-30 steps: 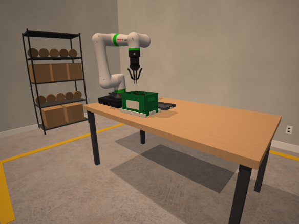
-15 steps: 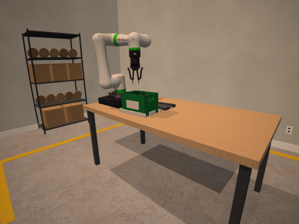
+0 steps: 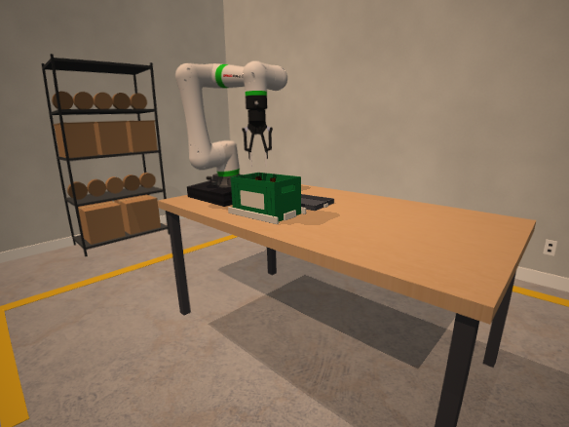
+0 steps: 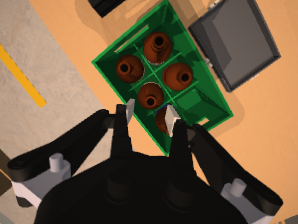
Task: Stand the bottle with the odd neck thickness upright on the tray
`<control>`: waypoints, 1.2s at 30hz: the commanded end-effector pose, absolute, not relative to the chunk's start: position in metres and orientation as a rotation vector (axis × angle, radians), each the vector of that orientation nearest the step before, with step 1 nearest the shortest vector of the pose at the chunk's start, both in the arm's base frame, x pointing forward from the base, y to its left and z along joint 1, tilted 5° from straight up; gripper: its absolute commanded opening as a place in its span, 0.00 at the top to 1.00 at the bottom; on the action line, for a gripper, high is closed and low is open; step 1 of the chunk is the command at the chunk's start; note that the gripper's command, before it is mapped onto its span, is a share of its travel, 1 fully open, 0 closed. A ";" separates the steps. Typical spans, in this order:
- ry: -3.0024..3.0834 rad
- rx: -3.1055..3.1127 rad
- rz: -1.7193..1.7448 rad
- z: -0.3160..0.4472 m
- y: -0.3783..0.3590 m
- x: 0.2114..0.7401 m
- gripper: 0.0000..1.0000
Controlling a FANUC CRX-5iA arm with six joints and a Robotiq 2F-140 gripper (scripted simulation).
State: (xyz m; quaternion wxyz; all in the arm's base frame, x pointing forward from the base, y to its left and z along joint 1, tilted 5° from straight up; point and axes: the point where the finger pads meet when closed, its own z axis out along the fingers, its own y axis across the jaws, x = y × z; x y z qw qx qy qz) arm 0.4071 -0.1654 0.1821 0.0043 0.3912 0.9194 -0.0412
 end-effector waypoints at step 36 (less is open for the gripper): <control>2.879 1.225 -0.129 0.175 -0.166 0.407 0.56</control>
